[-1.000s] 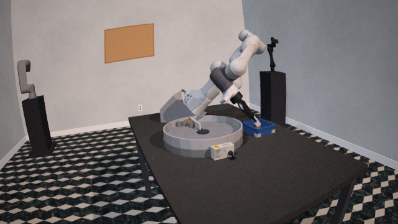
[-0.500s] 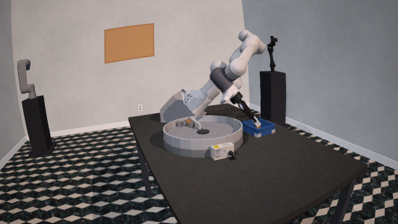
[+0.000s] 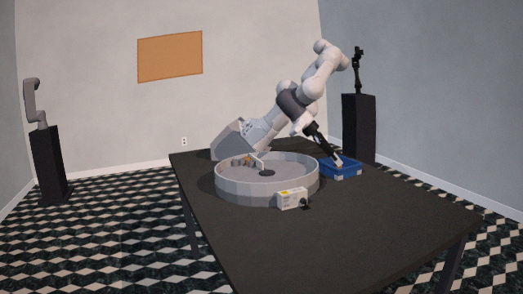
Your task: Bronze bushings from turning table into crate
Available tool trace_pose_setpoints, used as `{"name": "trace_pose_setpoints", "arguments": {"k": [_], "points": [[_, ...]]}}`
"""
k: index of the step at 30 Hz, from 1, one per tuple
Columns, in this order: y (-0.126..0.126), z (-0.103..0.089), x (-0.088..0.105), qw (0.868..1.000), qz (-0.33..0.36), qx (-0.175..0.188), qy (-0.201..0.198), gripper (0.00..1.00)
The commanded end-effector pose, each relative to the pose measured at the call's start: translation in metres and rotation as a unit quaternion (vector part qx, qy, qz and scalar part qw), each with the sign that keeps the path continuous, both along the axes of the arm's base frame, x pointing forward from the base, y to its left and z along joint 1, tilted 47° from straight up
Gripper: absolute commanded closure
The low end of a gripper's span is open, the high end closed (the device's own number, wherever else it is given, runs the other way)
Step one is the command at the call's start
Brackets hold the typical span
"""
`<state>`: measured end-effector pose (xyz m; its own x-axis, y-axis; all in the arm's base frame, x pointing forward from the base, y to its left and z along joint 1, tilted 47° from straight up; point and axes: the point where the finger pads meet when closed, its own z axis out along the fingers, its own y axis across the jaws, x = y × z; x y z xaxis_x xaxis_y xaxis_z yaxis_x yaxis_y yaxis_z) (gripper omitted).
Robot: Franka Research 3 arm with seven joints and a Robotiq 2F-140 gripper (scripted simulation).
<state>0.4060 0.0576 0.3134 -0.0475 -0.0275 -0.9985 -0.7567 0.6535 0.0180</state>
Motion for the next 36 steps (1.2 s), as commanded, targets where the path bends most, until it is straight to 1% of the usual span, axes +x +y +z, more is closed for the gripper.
{"name": "trace_pose_setpoints", "arguments": {"k": [1,36], "points": [[0.0004,-0.0007,0.0005,1.000,0.000,-0.002,-0.002,1.00],[0.0037,-0.0047,0.0034,1.000,0.000,-0.002,-0.002,1.00]]}}
